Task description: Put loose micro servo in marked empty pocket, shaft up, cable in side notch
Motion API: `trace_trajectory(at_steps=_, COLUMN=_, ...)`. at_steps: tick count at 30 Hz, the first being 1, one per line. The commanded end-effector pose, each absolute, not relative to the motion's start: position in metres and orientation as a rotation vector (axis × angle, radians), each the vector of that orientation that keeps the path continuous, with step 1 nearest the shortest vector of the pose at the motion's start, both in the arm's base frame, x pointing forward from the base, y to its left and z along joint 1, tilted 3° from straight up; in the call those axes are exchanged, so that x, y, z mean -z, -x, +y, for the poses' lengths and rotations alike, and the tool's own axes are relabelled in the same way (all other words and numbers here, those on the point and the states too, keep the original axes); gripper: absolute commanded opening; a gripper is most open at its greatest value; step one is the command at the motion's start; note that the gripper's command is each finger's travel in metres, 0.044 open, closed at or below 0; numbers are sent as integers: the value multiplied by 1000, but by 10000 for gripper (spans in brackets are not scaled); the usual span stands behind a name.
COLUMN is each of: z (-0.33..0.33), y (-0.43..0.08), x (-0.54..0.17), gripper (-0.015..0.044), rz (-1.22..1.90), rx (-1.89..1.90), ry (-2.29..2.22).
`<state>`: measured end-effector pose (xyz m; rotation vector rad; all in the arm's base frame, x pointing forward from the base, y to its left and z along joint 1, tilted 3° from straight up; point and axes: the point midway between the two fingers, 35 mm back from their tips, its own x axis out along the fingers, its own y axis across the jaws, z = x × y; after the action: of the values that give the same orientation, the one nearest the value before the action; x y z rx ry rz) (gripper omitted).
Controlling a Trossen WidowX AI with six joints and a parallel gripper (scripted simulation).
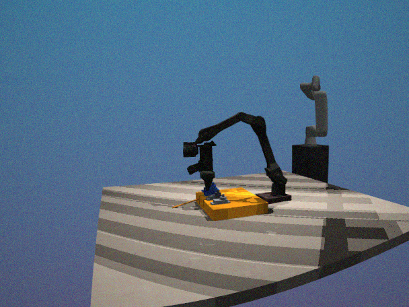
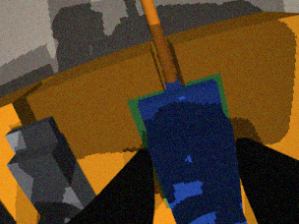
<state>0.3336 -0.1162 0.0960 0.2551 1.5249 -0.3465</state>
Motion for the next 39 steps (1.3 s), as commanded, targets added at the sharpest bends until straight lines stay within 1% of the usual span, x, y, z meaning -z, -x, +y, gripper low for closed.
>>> trace_trajectory(at_steps=1, z=-116, y=-334, x=-92, gripper=0, rz=1523, rx=344, ry=-256)
trace_trajectory(at_steps=17, z=-117, y=-334, x=-76, gripper=0, rz=1523, rx=344, ry=-256)
trace_trajectory(at_steps=24, z=-117, y=-333, x=-78, gripper=184, rz=1523, rx=344, ry=-256)
trace_trajectory(at_steps=28, z=-117, y=-333, x=-84, gripper=187, rz=1523, rx=344, ry=-256)
trace_trajectory(at_steps=31, z=-115, y=-330, x=-109, gripper=187, rz=1523, rx=344, ry=-256)
trace_trajectory(at_steps=38, z=-113, y=-325, x=-112, gripper=187, rz=1524, rx=344, ry=-256)
trace_trajectory(at_steps=39, z=-113, y=-323, x=-111, gripper=214, rz=1529, rx=343, ry=-253)
